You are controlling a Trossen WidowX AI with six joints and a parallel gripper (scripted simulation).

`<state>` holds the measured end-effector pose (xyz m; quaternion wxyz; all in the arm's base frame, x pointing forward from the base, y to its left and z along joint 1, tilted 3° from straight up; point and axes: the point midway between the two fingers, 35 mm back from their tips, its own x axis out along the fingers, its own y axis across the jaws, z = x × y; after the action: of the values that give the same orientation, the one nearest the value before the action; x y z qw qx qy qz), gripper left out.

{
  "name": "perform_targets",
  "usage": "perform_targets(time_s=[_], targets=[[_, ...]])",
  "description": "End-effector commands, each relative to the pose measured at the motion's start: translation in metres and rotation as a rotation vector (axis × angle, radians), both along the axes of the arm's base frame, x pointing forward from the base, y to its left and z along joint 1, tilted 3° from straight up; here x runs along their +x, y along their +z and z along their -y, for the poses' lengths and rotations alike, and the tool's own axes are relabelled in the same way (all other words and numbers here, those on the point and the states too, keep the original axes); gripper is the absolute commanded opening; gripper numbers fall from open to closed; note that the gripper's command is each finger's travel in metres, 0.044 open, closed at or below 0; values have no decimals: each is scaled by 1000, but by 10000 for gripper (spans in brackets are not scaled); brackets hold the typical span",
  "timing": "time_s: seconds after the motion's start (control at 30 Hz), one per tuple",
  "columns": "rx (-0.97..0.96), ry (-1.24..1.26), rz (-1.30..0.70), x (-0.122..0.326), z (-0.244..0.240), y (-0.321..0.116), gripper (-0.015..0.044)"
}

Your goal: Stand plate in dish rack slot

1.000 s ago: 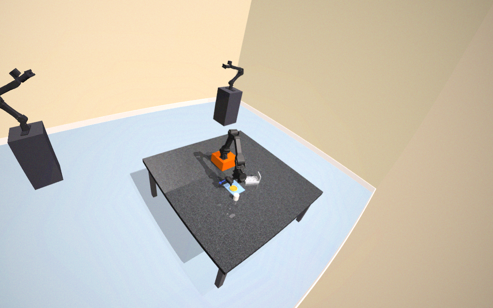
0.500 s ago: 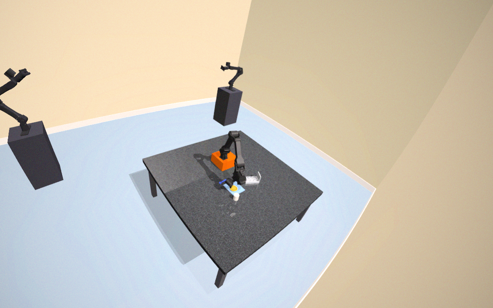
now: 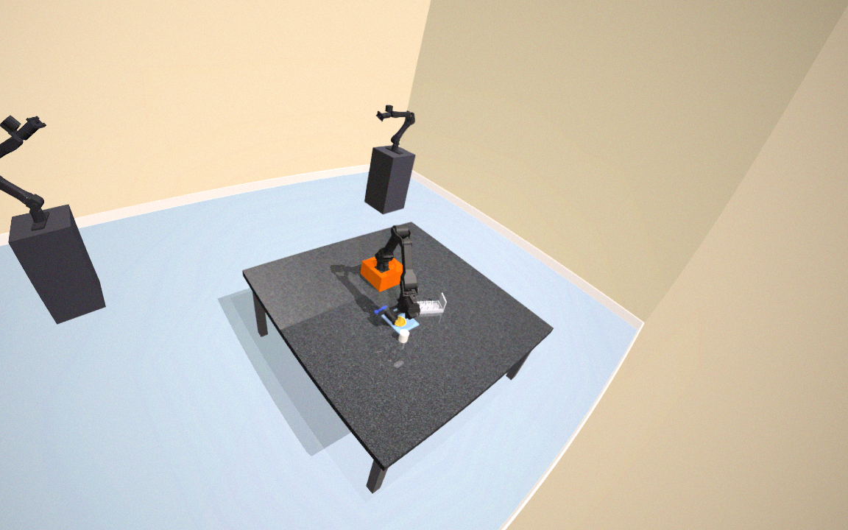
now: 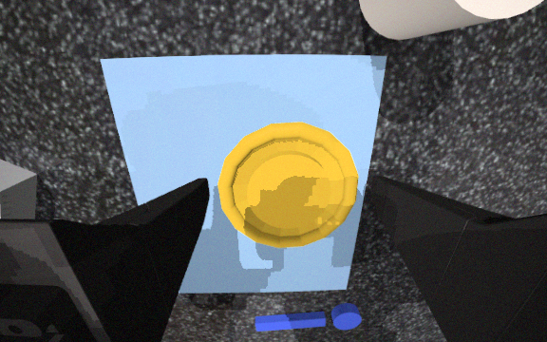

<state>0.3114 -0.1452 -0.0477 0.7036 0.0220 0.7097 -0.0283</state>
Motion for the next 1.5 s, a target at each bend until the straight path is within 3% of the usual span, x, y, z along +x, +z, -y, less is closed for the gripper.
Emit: perform_targets(time_s=[0.0, 0.37, 0.73, 1.13, 1.47], targets=[[2, 4, -9, -3, -1, -9, 400], [2, 4, -9, -3, -1, -11, 378], [2, 4, -9, -3, -1, -11, 305], [2, 4, -7, 9, 3, 49, 0], [2, 4, -7, 12, 3, 111, 0]])
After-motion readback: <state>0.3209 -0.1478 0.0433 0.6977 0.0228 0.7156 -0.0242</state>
